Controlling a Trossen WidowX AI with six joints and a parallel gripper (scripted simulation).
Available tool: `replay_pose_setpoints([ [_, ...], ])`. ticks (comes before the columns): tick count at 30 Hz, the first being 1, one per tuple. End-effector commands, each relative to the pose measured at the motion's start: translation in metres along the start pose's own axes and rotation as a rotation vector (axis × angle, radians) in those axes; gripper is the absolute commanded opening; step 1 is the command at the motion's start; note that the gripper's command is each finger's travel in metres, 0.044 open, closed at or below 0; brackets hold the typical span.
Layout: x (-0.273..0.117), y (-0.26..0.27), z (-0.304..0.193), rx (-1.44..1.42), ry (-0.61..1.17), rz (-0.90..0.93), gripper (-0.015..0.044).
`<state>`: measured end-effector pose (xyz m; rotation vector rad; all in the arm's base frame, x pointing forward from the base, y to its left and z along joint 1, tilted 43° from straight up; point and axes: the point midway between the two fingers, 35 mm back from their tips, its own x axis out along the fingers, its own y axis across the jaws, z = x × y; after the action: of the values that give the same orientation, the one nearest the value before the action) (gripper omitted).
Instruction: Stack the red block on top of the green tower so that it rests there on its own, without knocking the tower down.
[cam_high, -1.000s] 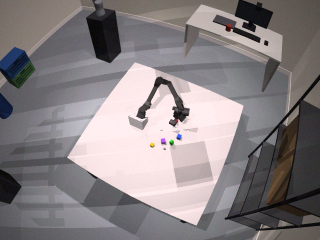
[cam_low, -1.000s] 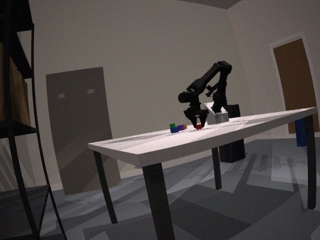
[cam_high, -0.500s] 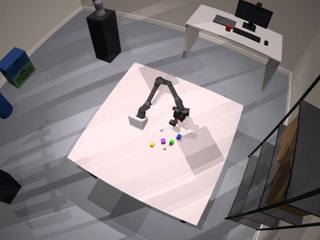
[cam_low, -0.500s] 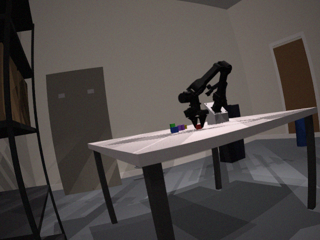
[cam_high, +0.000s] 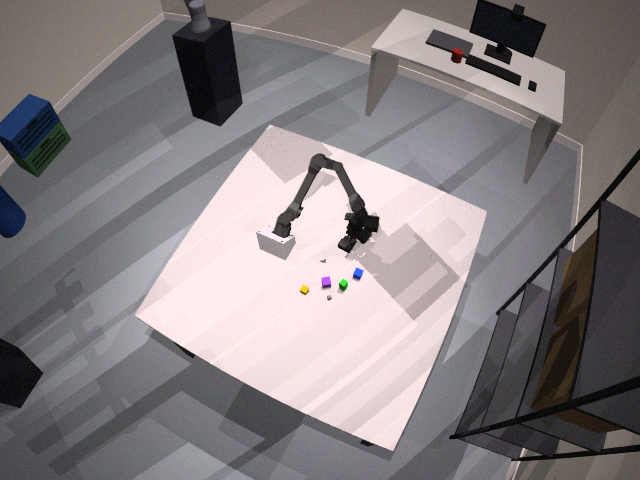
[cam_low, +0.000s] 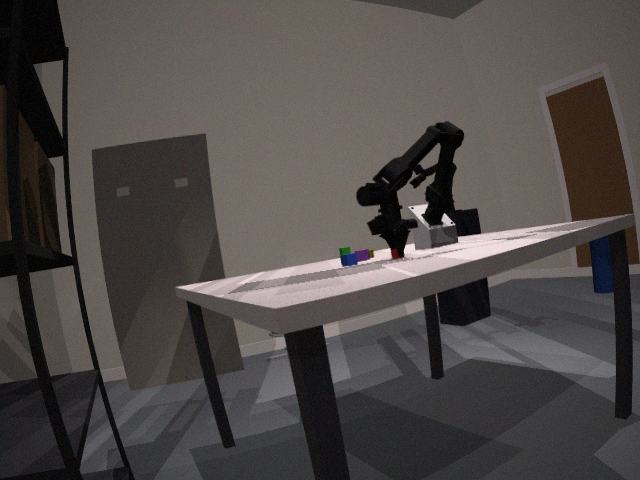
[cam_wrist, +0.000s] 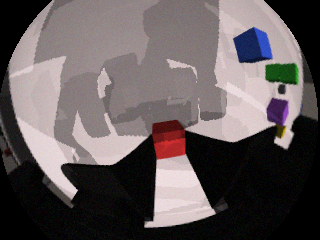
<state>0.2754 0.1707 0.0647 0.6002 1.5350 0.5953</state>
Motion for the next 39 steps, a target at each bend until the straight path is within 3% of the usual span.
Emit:
replay_pose_setpoints([
  [1, -0.001, -0.001, 0.001, 0.002, -0.003, -0.004, 0.0026],
  [2, -0.003, -0.001, 0.001, 0.002, -0.003, -0.004, 0.0000],
  [25, -0.114, 0.000, 0.000, 0.003, -0.002, -0.010, 0.0000],
  [39, -0.120, -0.015, 0.013, 0.003, -0.005, -0.016, 0.0000],
])
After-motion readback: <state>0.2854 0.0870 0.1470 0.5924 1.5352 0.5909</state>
